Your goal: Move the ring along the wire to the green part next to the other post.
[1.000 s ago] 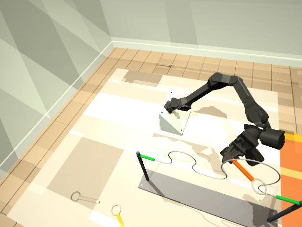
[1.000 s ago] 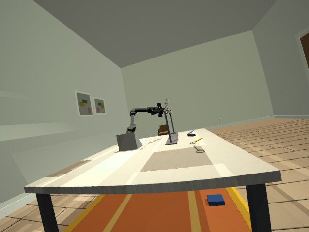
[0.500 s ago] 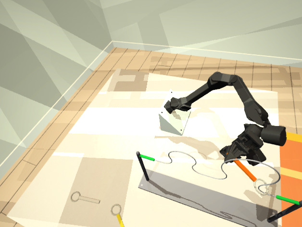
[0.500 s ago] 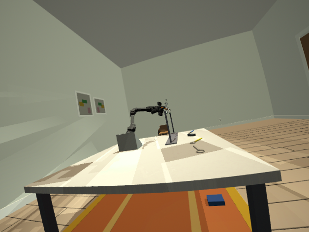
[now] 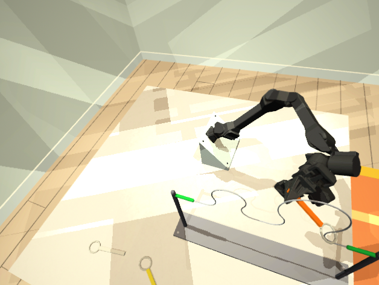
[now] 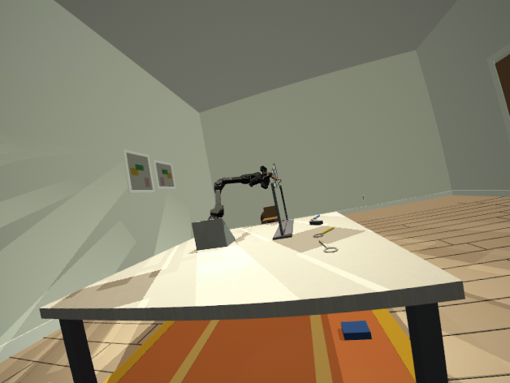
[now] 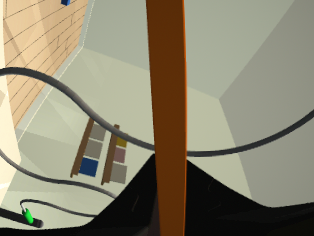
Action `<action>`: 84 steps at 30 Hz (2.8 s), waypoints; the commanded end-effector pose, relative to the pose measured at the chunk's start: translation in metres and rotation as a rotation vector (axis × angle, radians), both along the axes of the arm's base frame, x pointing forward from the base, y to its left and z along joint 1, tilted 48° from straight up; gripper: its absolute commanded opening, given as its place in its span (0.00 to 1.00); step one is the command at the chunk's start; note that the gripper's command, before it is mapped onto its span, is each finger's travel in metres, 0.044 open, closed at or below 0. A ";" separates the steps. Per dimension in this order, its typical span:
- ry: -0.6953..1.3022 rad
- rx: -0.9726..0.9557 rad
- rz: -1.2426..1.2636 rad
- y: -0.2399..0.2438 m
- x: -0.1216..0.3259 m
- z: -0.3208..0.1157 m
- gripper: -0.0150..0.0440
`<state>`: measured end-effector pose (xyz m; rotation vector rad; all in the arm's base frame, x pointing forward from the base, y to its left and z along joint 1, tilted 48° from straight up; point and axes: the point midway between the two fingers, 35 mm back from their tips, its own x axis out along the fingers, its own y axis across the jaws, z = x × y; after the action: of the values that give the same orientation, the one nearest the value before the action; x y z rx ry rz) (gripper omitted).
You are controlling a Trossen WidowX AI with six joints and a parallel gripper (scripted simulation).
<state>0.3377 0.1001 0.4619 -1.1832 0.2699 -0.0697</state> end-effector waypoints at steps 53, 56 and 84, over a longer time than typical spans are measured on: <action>0.093 0.374 0.037 0.000 -0.002 0.015 0.00; 0.102 0.411 0.041 0.001 -0.002 0.014 0.00; 0.168 0.734 0.070 0.011 -0.003 0.006 0.00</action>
<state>0.3353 0.1108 0.4681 -0.5159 0.3597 0.1700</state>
